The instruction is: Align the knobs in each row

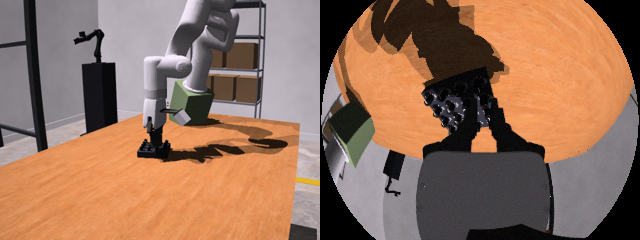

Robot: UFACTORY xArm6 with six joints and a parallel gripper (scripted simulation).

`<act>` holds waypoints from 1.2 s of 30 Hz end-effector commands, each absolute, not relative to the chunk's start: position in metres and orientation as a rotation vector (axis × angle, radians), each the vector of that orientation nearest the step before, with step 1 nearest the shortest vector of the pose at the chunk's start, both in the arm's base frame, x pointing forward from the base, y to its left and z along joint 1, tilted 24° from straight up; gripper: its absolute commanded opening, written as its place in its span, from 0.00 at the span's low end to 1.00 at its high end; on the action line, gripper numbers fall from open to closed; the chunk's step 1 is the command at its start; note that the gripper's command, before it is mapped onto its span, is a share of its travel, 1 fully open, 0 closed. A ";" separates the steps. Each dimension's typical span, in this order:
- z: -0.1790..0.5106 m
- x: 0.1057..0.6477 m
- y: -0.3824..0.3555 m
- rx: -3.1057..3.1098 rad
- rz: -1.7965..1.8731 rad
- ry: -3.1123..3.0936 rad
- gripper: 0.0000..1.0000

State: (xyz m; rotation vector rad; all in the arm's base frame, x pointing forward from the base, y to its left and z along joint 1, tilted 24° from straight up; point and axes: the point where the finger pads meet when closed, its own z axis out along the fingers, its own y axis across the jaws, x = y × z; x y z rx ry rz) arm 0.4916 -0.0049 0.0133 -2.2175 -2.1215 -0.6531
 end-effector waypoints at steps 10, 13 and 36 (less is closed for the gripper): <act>0.009 0.495 -0.003 -2.219 -0.656 -2.122 0.19; 0.007 0.495 -0.003 -2.219 -0.656 -2.122 0.19; 0.004 0.496 -0.002 -2.219 -0.656 -2.122 0.19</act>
